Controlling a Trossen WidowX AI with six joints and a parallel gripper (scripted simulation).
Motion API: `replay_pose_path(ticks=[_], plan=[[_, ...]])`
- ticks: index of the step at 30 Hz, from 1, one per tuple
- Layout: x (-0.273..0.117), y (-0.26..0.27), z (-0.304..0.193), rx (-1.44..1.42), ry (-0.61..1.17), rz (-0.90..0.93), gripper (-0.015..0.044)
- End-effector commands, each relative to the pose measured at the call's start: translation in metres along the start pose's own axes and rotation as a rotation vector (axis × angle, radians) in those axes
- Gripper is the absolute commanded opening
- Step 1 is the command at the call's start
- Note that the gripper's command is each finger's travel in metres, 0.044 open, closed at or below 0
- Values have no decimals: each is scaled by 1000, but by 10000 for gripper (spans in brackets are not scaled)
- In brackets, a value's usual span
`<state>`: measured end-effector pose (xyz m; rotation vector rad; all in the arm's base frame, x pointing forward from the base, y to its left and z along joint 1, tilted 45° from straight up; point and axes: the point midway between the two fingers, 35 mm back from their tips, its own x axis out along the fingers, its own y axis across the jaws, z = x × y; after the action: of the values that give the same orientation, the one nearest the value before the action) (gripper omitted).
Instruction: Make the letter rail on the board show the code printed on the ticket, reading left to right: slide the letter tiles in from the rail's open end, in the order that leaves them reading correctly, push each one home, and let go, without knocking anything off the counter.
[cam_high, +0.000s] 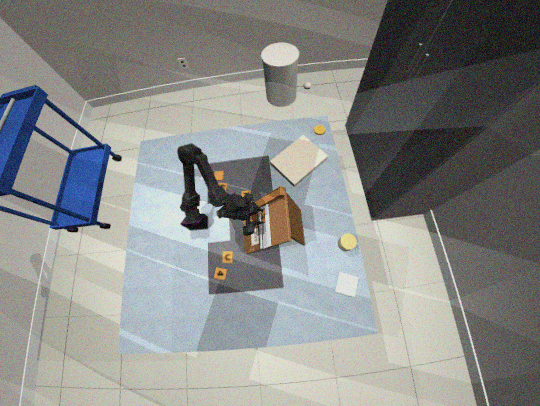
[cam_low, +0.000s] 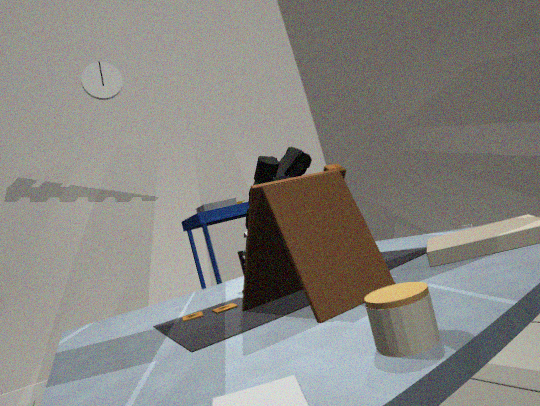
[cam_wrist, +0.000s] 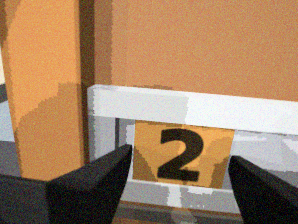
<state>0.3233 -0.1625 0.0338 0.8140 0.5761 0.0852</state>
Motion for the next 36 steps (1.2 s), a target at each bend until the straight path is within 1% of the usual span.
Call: replay_pose_path(ticks=[1, 36], plan=[[-6, -1, 1, -2, -6, -1, 295], [-35, -4, 2, -2, -5, -3, 295]])
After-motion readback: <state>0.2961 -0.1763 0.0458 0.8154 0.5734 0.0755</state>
